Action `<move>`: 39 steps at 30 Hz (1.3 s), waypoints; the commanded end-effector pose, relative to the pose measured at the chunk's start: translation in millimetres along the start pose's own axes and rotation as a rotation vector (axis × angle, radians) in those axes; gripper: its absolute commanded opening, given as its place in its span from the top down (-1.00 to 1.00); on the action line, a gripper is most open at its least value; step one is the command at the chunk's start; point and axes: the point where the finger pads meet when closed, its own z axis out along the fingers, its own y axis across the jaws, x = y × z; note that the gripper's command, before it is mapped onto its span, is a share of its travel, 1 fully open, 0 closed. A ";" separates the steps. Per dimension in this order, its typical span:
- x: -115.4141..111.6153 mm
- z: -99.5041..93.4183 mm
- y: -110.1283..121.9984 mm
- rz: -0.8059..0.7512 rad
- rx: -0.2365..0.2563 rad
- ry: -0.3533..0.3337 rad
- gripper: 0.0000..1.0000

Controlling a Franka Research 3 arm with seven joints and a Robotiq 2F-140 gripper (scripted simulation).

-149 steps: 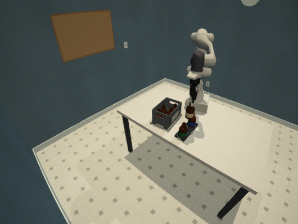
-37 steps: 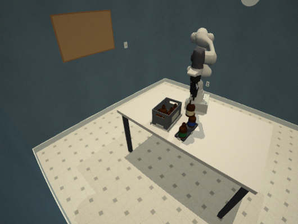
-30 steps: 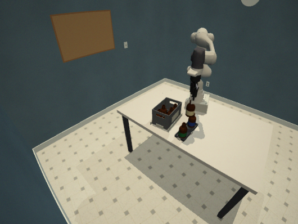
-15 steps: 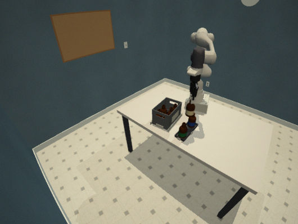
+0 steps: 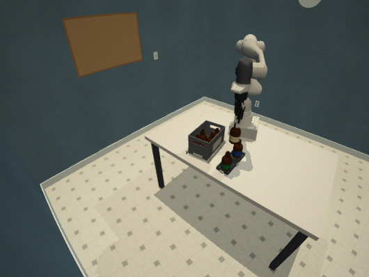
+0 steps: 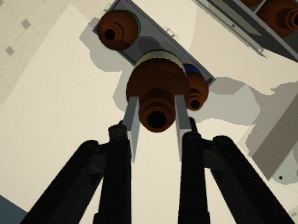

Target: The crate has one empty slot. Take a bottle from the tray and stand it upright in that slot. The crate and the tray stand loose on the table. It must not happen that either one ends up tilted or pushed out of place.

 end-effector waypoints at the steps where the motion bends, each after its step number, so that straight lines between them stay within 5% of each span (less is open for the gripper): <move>1: 1.4 -1.1 2.9 -0.006 0.001 0.000 1.00; 39: 20.4 -1.1 40.9 -0.006 0.001 0.000 1.00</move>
